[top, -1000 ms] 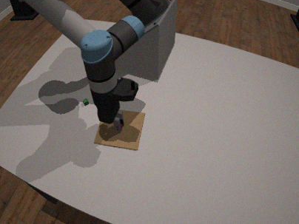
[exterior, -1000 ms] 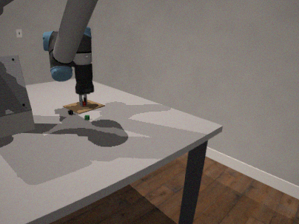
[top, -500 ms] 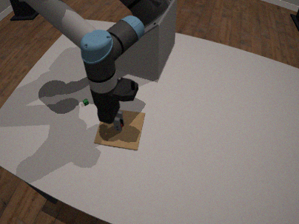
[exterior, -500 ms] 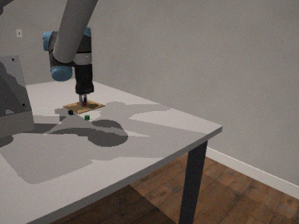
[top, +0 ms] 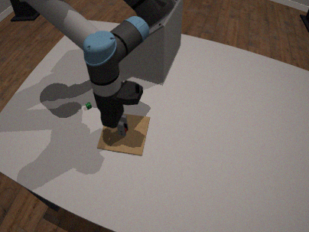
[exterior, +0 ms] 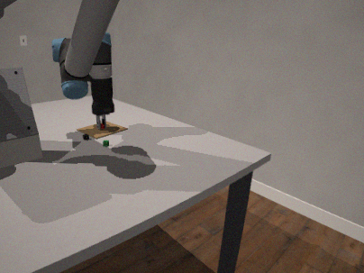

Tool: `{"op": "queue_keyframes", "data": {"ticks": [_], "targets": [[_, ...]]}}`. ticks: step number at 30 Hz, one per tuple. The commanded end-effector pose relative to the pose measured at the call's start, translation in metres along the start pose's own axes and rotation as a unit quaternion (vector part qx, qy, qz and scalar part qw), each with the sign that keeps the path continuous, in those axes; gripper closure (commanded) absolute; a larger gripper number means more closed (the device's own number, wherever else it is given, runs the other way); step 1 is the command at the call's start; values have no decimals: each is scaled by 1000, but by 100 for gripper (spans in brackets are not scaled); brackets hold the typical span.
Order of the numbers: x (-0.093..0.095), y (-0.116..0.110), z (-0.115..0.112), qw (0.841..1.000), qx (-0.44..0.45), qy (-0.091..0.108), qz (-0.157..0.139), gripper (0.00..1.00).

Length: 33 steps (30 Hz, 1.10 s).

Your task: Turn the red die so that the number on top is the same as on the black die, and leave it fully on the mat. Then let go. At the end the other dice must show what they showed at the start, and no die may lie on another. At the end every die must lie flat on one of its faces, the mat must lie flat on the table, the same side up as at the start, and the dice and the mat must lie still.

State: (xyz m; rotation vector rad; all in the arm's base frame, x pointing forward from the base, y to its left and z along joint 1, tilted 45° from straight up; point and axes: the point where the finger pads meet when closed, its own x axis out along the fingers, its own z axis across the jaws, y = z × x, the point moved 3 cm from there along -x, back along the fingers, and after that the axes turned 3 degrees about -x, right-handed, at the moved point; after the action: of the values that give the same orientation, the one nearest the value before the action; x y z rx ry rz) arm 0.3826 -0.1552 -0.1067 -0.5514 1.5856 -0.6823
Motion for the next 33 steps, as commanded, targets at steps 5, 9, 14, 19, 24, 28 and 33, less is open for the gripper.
{"op": "queue_keyframes", "data": {"ticks": [5,9,14,19,24,28,33], "targets": [[0,0,0,1000,0,-1,0,66],[0,0,0,1000,0,-1,0,66],[0,0,0,1000,0,-1,0,66],[0,0,0,1000,0,-1,0,66],[0,0,0,1000,0,-1,0,66],[0,0,0,1000,0,-1,0,60],[0,0,0,1000,0,-1,0,54]]}}
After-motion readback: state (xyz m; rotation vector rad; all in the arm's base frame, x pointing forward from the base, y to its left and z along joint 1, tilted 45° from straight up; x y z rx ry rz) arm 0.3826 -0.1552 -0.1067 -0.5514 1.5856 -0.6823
